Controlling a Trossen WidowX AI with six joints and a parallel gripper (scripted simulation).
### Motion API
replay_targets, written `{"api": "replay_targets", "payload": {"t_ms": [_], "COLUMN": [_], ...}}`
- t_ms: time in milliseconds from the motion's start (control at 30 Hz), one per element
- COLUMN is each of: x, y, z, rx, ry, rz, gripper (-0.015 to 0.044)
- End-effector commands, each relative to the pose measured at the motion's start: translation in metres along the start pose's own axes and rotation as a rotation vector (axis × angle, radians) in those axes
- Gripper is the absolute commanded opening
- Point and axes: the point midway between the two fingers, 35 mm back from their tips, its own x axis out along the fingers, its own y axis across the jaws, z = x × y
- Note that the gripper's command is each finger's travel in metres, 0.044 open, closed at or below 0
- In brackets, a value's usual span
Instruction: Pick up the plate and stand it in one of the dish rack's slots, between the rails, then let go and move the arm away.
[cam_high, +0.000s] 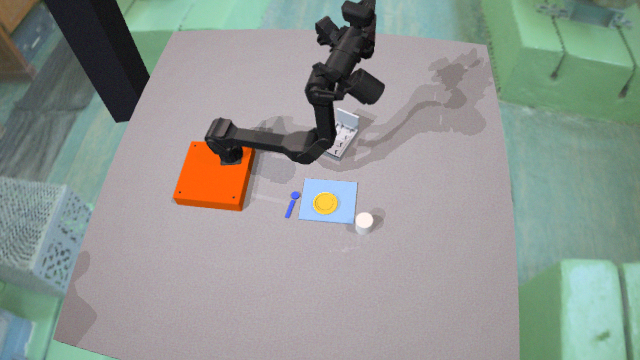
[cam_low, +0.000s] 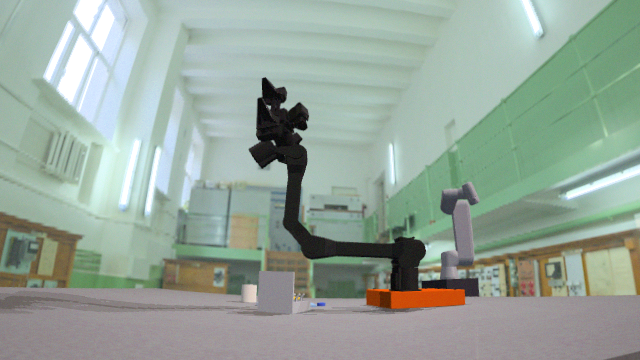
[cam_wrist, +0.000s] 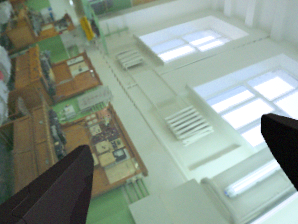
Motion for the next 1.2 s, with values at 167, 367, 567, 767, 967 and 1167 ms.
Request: {"api": "replay_targets", "payload": {"t_ms": [167, 367, 567, 767, 967, 1167], "x": [-0.006, -0.021, -0.036, -0.046, -0.061, -0.076], "y": [-0.008, -0.030, -0.053, -0.071, -0.092, -0.124], "z": [0.002, 0.006, 0.016, 0.021, 0.030, 0.049], "rx": [-0.106, -0.257, -0.421, -0.549, -0.695, -0.806], "ry": [0.015, 0.057, 0.099, 0.149, 0.202, 0.273], "rz": [-0.023, -0.058, -0.093, -0.130, -0.155, -0.203], "gripper": [0.0400, 0.0400, 0.0400, 0.0400, 0.0400, 0.0400]}}
